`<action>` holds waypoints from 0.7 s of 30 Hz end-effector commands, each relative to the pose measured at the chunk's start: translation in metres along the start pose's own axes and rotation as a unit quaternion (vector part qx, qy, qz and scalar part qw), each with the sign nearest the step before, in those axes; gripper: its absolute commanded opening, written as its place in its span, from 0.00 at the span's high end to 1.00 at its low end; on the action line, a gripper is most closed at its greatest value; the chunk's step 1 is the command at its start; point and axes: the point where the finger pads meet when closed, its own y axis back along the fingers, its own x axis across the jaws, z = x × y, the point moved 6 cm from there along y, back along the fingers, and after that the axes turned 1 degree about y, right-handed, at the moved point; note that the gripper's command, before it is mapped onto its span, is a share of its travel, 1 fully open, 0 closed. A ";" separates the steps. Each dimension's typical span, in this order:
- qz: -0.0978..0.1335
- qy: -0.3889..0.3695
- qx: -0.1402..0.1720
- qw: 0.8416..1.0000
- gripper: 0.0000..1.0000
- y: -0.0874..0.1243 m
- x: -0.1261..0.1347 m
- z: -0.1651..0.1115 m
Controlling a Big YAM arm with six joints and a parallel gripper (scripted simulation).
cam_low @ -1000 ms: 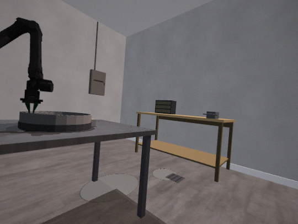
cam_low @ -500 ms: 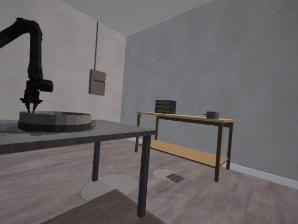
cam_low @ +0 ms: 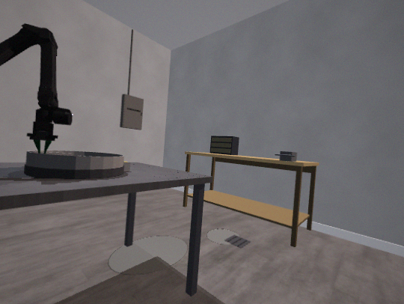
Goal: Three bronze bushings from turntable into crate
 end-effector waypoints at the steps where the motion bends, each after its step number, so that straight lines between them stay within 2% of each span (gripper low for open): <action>1: -0.005 -0.001 0.004 1.000 0.88 -0.006 -0.002 -0.003; 12: 0.003 0.003 0.001 1.000 0.88 -0.012 0.007 -0.001; 21: 0.001 -0.002 0.001 1.000 0.88 -0.014 0.005 0.000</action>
